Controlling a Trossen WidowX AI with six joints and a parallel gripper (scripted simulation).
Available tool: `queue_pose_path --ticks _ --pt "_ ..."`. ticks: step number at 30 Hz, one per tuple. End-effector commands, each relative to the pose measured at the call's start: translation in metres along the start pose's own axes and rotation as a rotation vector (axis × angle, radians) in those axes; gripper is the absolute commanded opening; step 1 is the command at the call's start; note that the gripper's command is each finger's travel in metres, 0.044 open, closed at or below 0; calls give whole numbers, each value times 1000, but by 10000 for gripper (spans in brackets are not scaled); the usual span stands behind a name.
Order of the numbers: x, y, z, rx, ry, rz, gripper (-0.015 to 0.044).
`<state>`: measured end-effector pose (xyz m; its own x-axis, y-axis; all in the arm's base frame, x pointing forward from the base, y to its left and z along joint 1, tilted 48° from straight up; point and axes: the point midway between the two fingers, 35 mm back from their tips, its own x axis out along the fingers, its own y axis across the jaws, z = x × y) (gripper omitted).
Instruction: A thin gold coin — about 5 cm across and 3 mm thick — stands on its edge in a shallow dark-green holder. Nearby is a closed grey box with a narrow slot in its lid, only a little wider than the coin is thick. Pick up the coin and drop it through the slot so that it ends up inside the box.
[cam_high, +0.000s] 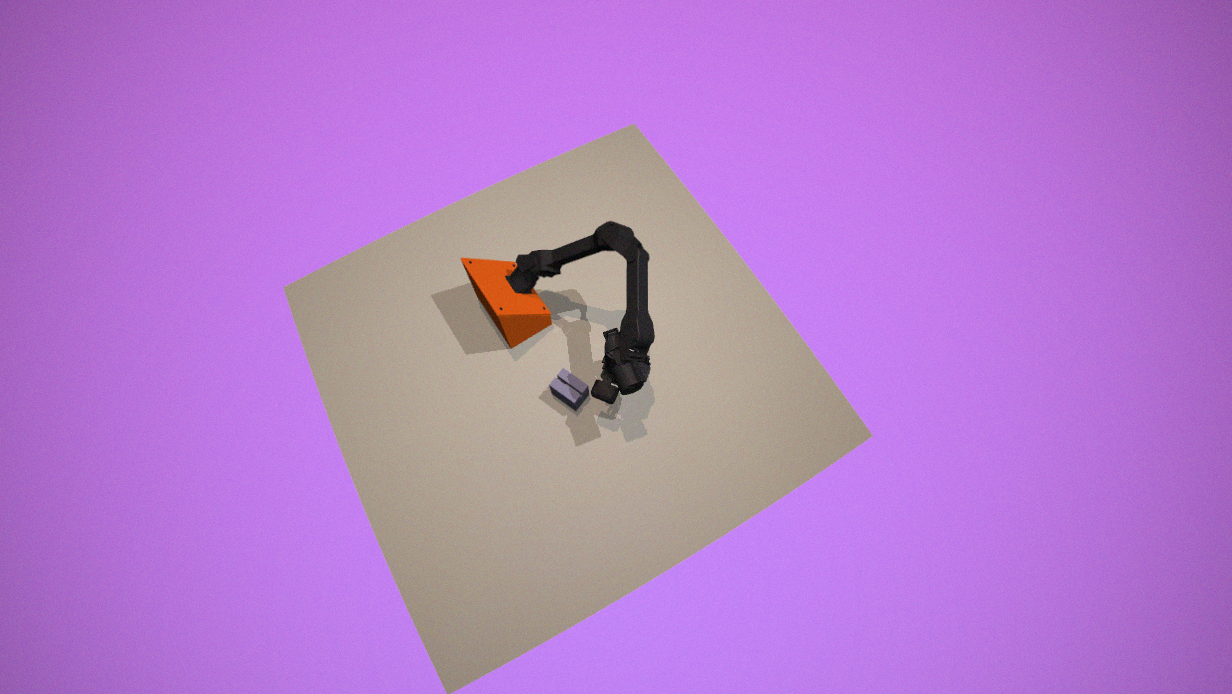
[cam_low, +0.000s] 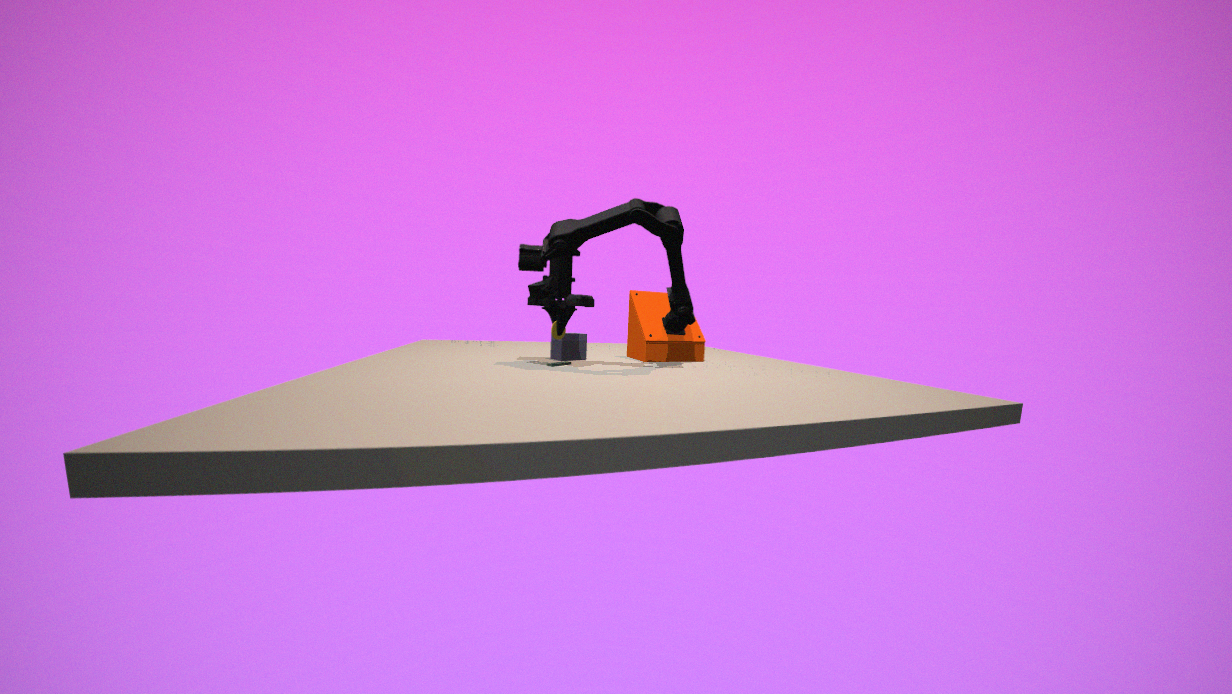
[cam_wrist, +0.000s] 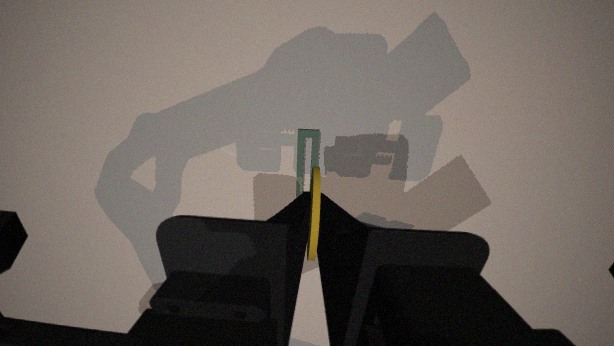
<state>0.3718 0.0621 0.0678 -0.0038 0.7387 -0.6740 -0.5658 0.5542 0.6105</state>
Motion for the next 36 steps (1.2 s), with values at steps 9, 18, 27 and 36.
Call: queue_pose_path --ticks 9,18,27,36 --pt "-30 3 -2 -20 6 0 0" --pt "-31 3 3 180 6 0 0" --pt "-31 -2 -1 224 7 -2 0" --pt "-32 -17 -18 225 8 -8 0"
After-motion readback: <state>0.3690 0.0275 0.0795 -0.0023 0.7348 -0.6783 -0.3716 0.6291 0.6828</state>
